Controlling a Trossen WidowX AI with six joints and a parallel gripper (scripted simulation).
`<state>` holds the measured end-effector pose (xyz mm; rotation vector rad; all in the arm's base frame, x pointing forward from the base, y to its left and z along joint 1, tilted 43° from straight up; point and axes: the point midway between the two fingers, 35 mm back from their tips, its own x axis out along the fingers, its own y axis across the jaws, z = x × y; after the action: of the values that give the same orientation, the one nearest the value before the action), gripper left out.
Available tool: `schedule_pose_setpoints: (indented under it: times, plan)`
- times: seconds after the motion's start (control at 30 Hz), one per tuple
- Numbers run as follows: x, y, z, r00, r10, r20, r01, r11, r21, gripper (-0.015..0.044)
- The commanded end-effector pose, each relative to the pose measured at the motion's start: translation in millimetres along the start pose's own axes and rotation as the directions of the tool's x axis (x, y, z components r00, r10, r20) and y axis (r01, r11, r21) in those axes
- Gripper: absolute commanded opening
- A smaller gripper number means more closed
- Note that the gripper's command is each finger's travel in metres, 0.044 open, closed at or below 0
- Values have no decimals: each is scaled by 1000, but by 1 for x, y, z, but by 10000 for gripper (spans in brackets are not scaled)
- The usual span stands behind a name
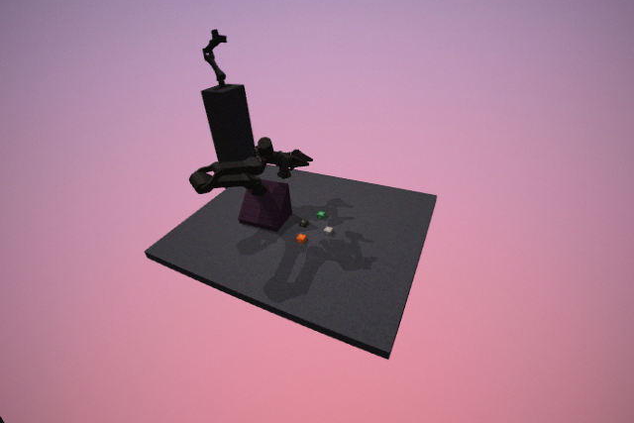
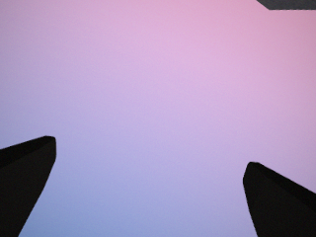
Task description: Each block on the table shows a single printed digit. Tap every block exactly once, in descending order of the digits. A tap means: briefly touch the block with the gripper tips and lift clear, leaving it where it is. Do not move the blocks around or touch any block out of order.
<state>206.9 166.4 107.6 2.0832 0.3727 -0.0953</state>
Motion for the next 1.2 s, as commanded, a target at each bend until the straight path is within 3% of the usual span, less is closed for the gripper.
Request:
schedule_pose_setpoints:
  times: [0.0, 0.13, 0.27, 0.37, 0.47, 0.53, 0.8, 0.93, 1.17]
  plan:
    - [1, 0, 1, 1000, -2, 9, 2, 1000, -22, 400]
    - [27, 6, 20, 978, -34, 206, 122, 892, -434, 400]
    - [48, 20, 52, 894, -72, 442, 406, 548, -731, 400]
    - [55, 34, 80, 788, -103, 607, 614, 196, -764, 400]
    - [55, 51, 108, 648, -136, 750, 729, -178, -662, 400]
    - [50, 62, 125, 546, -158, 822, 728, -395, -560, 400]
    - [29, 94, 162, 268, -217, 939, 494, -806, -327, 400]
    - [14, 110, 176, 124, -247, 961, 292, -917, -273, 400]
    - [13, 111, 177, 116, -249, 962, 279, -921, -272, 400]
